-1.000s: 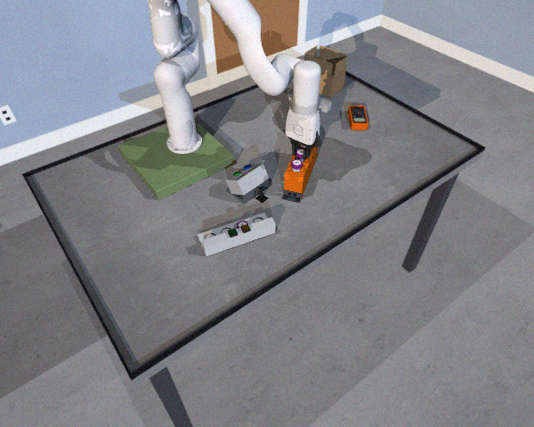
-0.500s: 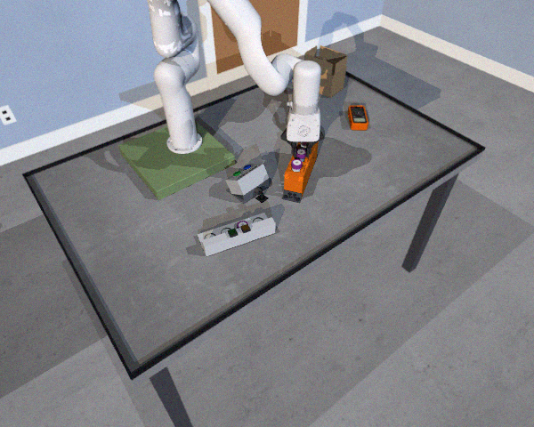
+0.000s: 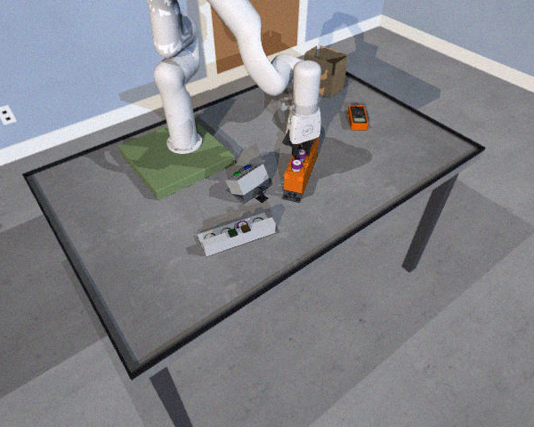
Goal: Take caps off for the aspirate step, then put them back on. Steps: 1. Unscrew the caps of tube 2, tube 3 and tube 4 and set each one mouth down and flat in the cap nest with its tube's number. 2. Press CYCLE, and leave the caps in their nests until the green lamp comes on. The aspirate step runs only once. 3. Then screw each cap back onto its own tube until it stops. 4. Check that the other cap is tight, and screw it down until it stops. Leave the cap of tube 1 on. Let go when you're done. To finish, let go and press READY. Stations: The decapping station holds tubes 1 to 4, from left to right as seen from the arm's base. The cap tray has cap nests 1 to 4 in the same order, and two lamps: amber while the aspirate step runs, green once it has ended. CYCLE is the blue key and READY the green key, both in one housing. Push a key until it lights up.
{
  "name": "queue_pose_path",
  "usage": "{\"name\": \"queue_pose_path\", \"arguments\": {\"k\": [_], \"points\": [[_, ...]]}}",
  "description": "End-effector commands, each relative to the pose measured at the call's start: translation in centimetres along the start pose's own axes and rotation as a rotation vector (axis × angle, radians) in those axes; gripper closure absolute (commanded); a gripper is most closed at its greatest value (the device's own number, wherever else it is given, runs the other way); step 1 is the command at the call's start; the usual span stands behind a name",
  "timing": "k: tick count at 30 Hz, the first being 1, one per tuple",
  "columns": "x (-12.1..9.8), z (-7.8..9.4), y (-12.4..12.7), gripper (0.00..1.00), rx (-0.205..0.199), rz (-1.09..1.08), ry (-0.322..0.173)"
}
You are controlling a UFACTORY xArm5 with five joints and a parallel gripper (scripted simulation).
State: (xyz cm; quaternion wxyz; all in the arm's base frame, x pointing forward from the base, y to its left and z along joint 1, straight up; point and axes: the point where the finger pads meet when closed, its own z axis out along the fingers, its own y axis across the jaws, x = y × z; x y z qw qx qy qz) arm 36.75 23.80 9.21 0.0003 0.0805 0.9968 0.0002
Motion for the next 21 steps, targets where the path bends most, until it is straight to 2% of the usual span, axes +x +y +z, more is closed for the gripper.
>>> {"name": "queue_pose_path", "arguments": {"k": [1, 2, 12, 15, 17, 21], "points": [[-0.07, -0.1, 0.05, 1.0, -0.003, -0.012, -0.001], [-0.07, -0.1, 0.05, 0.54, -0.003, -0.012, -0.001], [-0.07, -0.1, 0.05, 0.54, -0.003, -0.012, -0.001], [-0.07, -0.11, 0.05, 0.54, -0.003, 0.238, -0.001], [-0.07, -0.11, 0.05, 0.54, -0.003, 0.238, -0.001], [-0.07, -0.11, 0.05, 0.54, -0.003, 0.461, 0.0]]}}
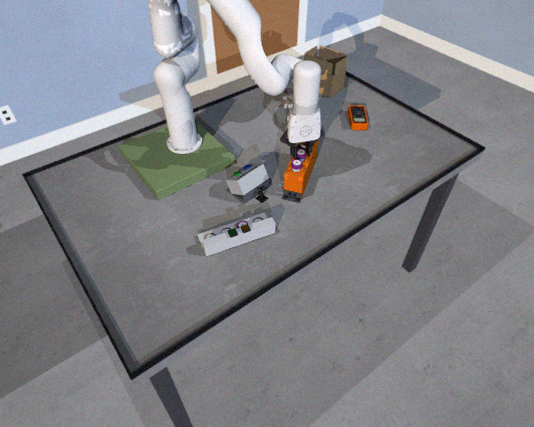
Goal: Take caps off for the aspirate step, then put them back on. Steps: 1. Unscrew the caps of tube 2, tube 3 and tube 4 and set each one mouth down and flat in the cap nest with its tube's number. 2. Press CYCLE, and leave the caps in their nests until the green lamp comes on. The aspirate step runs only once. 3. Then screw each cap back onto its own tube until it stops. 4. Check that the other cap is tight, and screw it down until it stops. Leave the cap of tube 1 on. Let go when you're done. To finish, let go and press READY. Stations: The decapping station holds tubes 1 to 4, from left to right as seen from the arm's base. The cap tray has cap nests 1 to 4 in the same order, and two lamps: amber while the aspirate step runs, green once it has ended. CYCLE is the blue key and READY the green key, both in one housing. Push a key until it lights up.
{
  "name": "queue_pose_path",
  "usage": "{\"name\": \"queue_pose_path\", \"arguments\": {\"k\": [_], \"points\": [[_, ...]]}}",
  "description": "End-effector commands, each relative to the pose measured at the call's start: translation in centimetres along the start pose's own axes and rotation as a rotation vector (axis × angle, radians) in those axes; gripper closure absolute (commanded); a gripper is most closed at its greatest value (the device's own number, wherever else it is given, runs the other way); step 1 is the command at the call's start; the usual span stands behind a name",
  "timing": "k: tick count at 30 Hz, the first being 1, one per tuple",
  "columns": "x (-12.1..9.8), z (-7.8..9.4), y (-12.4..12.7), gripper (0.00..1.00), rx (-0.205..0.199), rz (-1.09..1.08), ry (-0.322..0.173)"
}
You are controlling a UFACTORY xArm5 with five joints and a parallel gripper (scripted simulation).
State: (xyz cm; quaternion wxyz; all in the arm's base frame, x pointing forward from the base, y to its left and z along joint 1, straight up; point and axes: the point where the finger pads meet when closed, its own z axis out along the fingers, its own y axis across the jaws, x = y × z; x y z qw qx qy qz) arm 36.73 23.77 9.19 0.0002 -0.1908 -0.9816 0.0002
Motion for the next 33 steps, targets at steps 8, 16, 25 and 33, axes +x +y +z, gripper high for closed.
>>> {"name": "queue_pose_path", "arguments": {"k": [8, 16, 25, 33], "points": [[-0.07, -0.13, 0.1, 0.54, -0.004, 0.578, 0.0], [-0.07, -0.13, 0.1, 0.54, -0.004, 0.812, 0.001], [-0.07, -0.13, 0.1, 1.0, -0.004, 0.812, 0.001], [-0.07, -0.13, 0.1, 1.0, -0.004, 0.812, 0.001]]}}
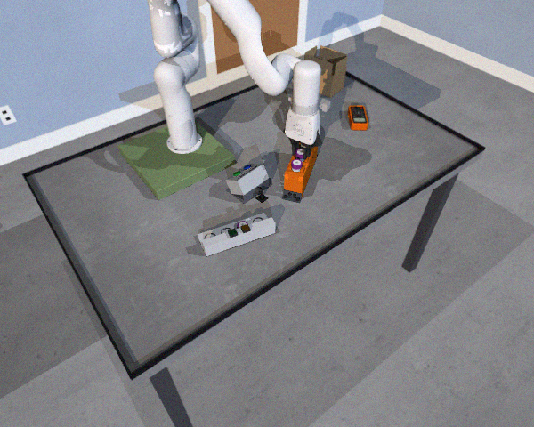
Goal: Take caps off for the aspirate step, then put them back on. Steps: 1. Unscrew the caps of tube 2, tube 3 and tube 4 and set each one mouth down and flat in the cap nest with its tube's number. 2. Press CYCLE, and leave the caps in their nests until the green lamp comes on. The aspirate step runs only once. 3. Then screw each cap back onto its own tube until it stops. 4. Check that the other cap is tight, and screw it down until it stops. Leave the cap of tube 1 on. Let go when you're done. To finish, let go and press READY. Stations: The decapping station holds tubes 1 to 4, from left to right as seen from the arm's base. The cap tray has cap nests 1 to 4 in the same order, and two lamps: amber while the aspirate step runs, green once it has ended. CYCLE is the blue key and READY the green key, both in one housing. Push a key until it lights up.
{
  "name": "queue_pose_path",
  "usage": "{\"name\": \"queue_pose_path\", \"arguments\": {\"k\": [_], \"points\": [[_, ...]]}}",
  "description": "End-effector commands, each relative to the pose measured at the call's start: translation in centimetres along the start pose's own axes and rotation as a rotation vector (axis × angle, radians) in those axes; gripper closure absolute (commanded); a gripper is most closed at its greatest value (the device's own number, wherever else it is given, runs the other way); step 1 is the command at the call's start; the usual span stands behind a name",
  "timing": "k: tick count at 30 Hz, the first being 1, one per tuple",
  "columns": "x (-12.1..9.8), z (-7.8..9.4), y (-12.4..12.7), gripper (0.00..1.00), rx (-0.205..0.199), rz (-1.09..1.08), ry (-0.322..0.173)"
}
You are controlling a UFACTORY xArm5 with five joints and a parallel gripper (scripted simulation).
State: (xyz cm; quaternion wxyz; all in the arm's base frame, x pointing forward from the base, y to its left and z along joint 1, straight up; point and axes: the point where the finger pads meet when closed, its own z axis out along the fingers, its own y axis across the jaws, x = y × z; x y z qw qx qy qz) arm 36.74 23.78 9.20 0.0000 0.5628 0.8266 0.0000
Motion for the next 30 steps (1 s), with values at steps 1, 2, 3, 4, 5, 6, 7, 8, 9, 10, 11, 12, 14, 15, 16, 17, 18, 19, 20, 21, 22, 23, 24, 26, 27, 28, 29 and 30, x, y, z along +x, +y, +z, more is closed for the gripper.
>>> {"name": "queue_pose_path", "arguments": {"k": [1, 2, 3, 4, 5, 6, 7, 8, 9, 10, 11, 12, 14, 15, 16, 17, 18, 19, 20, 21, 22, 23, 24, 26, 27, 28, 29, 30], "points": [[0.02, -0.12, 0.11, 1.0, -0.003, 0.0, 0.002], [0.02, -0.12, 0.11, 1.0, -0.003, 0.0, 0.002], [0.02, -0.12, 0.11, 1.0, -0.003, 0.0, 0.002], [0.02, -0.12, 0.11, 1.0, -0.003, 0.0, 0.002], [0.02, -0.12, 0.11, 1.0, -0.003, -0.05, 0.002], [0.02, -0.12, 0.11, 1.0, -0.003, -0.1, 0.002], [0.02, -0.12, 0.11, 1.0, -0.003, -0.15, 0.002], [0.02, -0.12, 0.11, 1.0, -0.003, -0.2, 0.002], [0.02, -0.12, 0.11, 1.0, -0.003, -0.25, 0.002], [0.02, -0.12, 0.11, 1.0, -0.003, -0.3, 0.002], [0.02, -0.12, 0.11, 1.0, -0.003, -0.35, 0.002], [0.02, -0.11, 0.11, 1.0, -0.003, -0.4, 0.002], [0.02, -0.11, 0.11, 1.0, -0.003, -0.4, 0.002], [0.02, -0.11, 0.11, 1.0, -0.003, -0.45, 0.001], [0.02, -0.11, 0.11, 1.0, -0.003, -0.5, 0.001], [0.02, -0.11, 0.11, 1.0, -0.003, -0.523, 0.001], [0.02, -0.11, 0.11, 1.0, -0.003, -0.523, 0.001], [0.02, -0.11, 0.11, 1.0, -0.003, -0.523, 0.001], [0.02, -0.11, 0.11, 1.0, -0.003, -0.523, 0.001], [0.02, -0.11, 0.11, 1.0, -0.003, -0.523, 0.001], [0.02, -0.11, 0.11, 1.0, -0.003, -0.523, 0.001], [0.02, -0.11, 0.11, 1.0, -0.003, -0.523, 0.001], [0.02, -0.11, 0.11, 1.0, -0.003, -0.523, 0.001], [0.02, -0.11, 0.11, 0.54, -0.003, -0.523, 0.001], [0.02, -0.11, 0.11, 0.54, -0.003, -0.523, 0.001], [0.02, -0.11, 0.11, 0.54, -0.003, -0.523, 0.001], [0.02, -0.11, 0.11, 0.54, -0.003, -0.523, 0.001], [0.02, -0.11, 0.11, 0.54, -0.003, -0.523, 0.001]]}}
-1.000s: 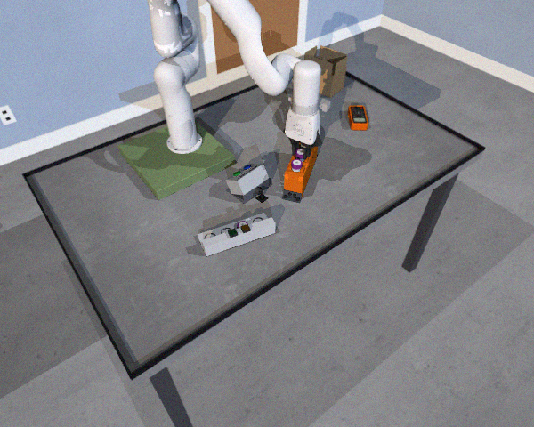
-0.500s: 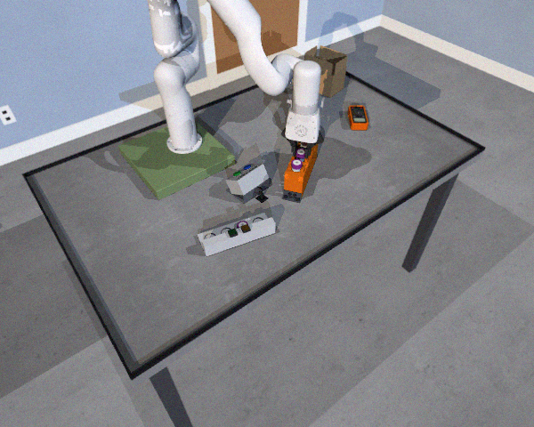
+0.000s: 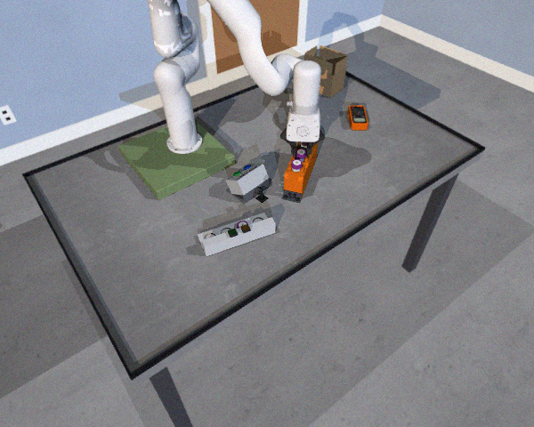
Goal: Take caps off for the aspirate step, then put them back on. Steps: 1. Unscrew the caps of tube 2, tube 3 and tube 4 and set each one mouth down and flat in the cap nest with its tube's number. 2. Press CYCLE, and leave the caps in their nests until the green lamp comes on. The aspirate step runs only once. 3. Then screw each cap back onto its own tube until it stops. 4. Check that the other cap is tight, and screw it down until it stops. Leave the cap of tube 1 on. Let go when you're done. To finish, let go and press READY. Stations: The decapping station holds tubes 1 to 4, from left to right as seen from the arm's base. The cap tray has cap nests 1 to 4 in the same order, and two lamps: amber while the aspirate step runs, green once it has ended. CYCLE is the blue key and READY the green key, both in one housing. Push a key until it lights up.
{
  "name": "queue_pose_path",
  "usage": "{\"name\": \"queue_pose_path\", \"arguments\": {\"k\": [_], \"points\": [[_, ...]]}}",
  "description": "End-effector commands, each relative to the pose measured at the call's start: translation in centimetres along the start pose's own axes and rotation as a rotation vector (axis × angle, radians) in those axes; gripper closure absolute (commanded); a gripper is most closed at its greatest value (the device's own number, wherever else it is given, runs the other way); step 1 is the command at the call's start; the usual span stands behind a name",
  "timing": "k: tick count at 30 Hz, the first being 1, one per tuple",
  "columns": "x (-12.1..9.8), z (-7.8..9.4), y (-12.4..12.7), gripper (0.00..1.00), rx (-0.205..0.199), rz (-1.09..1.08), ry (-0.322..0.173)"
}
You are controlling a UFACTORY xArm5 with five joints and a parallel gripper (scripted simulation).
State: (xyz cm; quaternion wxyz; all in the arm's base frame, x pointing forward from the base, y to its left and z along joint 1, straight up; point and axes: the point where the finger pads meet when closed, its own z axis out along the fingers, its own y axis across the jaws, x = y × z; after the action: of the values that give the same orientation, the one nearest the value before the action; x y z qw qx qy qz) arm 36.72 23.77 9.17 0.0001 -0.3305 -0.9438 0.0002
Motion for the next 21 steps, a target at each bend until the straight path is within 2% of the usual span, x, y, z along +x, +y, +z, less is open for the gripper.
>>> {"name": "queue_pose_path", "arguments": {"k": [1, 7, 10, 21], "points": [[-0.04, -0.14, 0.12, 0.54, -0.004, -0.001, 0.0], [-0.04, -0.14, 0.12, 0.54, -0.004, -0.001, 0.0], [-0.04, -0.29, 0.12, 0.54, -0.004, 0.249, 0.001], [-0.05, -0.74, 0.13, 0.54, -0.004, 0.26, 0.001]]}}
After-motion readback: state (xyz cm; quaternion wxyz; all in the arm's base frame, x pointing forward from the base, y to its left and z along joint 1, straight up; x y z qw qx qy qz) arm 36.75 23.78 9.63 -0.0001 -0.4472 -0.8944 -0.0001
